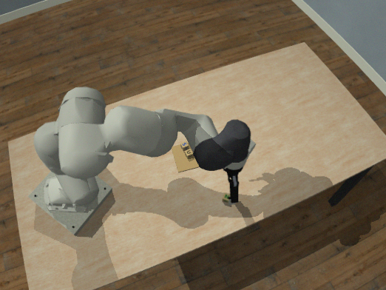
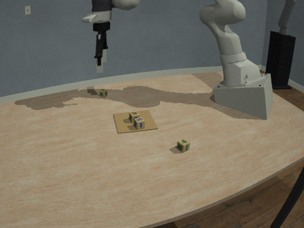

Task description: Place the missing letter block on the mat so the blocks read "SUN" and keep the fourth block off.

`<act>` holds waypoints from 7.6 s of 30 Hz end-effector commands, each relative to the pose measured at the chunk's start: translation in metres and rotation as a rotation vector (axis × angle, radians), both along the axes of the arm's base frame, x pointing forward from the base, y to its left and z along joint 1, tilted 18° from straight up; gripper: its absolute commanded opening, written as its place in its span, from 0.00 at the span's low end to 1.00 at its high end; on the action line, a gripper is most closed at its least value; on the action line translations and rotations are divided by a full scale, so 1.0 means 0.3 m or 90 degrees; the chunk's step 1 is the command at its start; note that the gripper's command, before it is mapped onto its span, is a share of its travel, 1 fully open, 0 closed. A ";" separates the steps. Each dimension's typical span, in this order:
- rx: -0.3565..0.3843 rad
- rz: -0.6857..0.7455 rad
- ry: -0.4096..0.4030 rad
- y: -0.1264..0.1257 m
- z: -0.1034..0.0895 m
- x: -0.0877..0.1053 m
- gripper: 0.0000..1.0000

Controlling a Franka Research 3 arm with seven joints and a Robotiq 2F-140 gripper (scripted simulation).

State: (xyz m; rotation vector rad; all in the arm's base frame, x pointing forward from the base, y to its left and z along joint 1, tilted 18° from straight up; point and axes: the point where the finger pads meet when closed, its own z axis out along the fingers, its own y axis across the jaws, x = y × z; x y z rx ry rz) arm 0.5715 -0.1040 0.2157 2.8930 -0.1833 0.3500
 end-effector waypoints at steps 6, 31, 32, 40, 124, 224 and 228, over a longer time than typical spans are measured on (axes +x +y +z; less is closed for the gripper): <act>0.029 -0.125 -0.032 0.001 -0.005 0.003 1.00; 0.075 -0.325 -0.082 -0.002 -0.011 0.005 1.00; 0.077 -0.333 -0.084 -0.002 -0.011 0.005 1.00; 0.092 -0.399 -0.100 -0.003 -0.013 0.005 1.00; 0.249 -1.071 -0.265 -0.009 -0.040 0.011 1.00; 0.435 -1.874 -0.456 -0.014 -0.077 0.016 1.00; 0.440 -1.898 -0.461 -0.014 -0.078 0.016 1.00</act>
